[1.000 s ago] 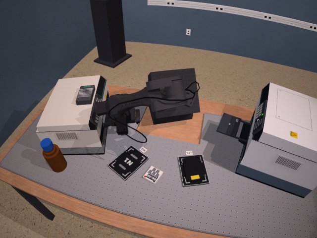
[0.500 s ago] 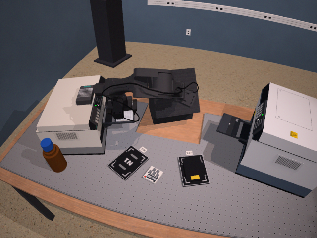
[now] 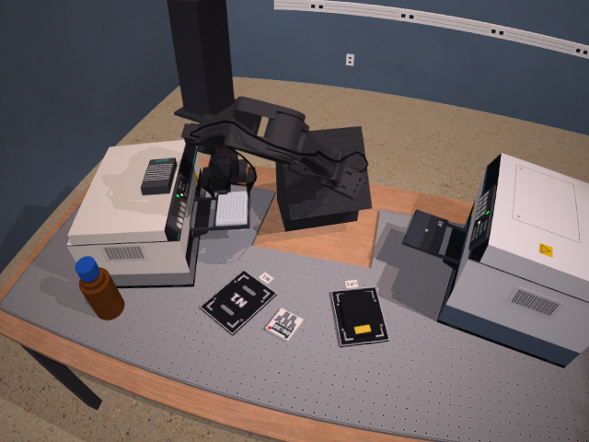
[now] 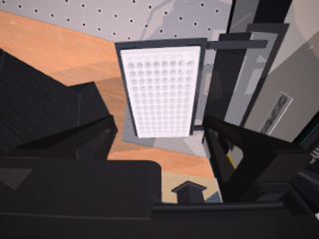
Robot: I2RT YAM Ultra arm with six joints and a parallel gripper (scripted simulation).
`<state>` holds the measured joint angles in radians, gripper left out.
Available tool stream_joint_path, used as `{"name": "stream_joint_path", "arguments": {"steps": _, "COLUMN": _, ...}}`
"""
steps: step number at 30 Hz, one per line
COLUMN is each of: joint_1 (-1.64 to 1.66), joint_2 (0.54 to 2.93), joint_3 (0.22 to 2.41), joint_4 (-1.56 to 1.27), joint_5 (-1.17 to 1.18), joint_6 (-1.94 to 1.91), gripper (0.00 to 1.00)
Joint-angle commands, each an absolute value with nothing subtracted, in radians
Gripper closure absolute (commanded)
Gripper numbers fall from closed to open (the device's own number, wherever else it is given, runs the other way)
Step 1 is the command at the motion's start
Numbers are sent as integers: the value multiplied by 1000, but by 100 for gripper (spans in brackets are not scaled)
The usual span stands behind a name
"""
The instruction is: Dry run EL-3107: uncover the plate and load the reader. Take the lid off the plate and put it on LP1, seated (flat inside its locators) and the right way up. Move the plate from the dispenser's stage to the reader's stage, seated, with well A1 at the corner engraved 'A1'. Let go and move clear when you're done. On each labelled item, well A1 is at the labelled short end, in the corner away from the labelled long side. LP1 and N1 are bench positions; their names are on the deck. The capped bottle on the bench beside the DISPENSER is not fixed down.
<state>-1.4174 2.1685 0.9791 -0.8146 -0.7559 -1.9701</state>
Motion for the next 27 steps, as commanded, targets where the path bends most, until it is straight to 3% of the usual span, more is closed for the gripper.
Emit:
{"name": "stream_joint_path", "arguments": {"steps": 1, "joint_1": -1473, "joint_2": 2200, "joint_3": 1021, "joint_4": -852, "joint_5": -779, "joint_6": -2066, "gripper": 0}}
{"name": "stream_joint_path", "arguments": {"steps": 27, "joint_1": -1425, "joint_2": 2211, "joint_3": 966, "joint_4": -785, "joint_5": -793, "joint_6": -2031, "gripper": 0}}
